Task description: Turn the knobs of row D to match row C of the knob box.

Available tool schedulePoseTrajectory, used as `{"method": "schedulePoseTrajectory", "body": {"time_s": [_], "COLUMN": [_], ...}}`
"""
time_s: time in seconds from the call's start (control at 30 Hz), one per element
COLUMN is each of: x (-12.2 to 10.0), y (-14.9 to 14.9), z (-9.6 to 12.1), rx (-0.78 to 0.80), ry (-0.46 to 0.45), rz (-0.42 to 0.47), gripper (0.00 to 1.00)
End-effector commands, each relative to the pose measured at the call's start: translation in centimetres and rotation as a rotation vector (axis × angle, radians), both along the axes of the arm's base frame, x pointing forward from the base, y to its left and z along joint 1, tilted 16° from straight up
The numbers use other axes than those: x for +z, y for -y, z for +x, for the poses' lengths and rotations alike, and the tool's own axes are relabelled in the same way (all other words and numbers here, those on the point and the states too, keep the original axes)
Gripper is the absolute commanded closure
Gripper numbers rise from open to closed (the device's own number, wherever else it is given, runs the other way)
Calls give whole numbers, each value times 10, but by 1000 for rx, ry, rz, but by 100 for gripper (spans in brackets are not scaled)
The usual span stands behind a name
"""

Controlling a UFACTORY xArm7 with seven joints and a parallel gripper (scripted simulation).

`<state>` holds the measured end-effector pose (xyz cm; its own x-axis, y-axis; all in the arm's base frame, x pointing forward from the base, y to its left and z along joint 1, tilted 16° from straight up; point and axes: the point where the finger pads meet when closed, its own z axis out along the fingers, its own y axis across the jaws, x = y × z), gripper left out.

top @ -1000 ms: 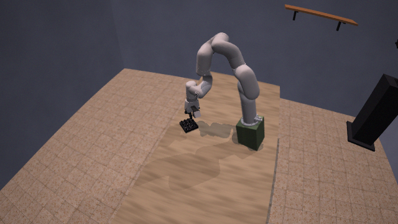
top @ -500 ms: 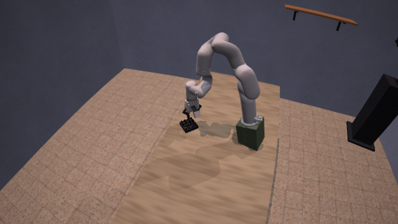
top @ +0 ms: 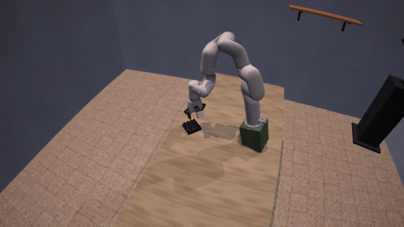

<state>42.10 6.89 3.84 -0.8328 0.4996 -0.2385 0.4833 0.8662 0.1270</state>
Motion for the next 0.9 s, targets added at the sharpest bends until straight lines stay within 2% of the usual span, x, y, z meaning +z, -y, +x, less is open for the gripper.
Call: {"method": "schedulePoseTrajectory", "body": {"time_s": [0.0,0.87], "x": [9,53], "y": [0,-1], "z": [-1,-14], "rx": [-1,-2], "ry": [3,3], "rz": [-4,-5], "gripper": [0,0]}}
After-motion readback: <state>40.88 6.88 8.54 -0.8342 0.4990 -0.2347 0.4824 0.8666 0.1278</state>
